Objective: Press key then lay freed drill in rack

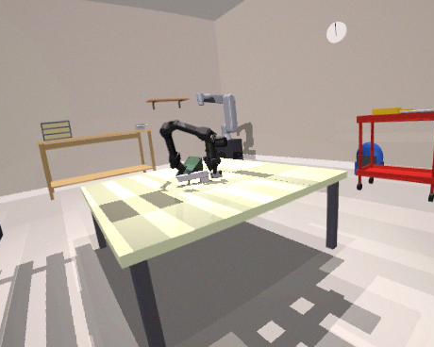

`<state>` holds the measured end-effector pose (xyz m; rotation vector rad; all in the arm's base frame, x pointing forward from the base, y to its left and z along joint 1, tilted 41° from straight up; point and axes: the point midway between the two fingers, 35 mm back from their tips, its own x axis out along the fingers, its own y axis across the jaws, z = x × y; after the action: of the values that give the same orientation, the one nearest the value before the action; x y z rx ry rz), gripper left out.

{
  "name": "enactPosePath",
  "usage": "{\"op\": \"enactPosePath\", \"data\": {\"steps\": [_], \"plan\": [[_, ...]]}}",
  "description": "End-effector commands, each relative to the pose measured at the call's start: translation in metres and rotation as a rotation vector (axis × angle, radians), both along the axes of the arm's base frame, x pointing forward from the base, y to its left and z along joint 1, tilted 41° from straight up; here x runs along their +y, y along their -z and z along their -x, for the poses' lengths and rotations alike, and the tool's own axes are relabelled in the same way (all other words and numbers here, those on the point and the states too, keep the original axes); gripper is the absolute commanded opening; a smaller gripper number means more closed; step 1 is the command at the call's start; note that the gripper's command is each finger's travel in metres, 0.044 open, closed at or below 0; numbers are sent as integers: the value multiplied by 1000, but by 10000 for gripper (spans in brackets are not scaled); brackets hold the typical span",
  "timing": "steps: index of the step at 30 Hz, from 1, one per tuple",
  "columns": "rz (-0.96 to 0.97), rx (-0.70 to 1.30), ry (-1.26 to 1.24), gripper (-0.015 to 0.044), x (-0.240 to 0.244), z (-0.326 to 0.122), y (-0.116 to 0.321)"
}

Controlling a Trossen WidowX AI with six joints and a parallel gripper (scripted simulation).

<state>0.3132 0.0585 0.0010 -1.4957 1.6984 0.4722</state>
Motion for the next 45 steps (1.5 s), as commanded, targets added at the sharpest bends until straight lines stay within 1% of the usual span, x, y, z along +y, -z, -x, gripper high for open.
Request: {"op": "enactPosePath", "data": {"steps": [1, 18, 35, 45], "plan": [[5, 6, -4, 440, -8, 2, 5], [8, 6, -4, 440, -26, 4, 17], [4, 1, 2, 0, -23, 3, 15], [7, 6, -3, 0, -20, 2, 18]]}}
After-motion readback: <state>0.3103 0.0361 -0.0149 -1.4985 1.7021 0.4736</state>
